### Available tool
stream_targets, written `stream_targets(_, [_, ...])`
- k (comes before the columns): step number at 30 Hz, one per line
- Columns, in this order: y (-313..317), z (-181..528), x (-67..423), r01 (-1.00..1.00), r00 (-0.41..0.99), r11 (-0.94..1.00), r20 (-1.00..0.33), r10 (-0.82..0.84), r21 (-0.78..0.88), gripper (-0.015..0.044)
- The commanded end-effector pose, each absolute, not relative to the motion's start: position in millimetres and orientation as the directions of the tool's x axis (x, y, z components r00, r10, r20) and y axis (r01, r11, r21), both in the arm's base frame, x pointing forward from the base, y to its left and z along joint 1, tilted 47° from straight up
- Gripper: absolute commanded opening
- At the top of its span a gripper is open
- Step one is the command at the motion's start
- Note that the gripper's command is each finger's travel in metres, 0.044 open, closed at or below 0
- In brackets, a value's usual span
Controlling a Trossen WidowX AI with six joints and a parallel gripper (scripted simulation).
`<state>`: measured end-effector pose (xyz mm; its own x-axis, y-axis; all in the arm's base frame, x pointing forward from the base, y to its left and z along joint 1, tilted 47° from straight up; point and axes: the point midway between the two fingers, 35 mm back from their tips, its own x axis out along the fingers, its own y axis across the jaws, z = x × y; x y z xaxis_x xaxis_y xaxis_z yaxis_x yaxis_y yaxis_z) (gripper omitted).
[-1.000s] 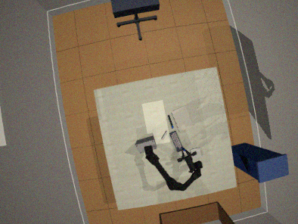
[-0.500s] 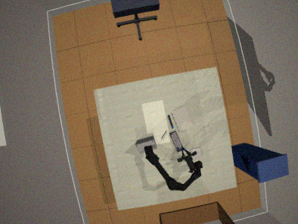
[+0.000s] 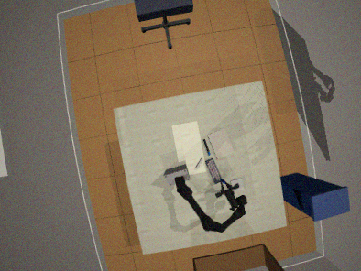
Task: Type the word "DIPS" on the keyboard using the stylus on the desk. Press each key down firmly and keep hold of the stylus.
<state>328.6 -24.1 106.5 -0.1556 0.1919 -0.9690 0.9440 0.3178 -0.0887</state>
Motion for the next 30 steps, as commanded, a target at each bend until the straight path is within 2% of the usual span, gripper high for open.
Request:
stream_targets(1, [-20.1,113.9,327.7,0.947,-0.143,0.313,-0.970,0.195,-0.077,0.0081])
stream_targets(7, [-19.6,110.9,328.5,0.943,-0.148,0.323,-0.970,0.191,-0.081,0.0064])
stream_targets(10, [-17.1,108.2,327.4,0.943,-0.148,0.323,-0.970,0.191,-0.081,0.0000])
stream_targets(30, [29.4,55.2,295.1,0.945,-0.149,0.317,-0.969,0.196,-0.081,0.0000])
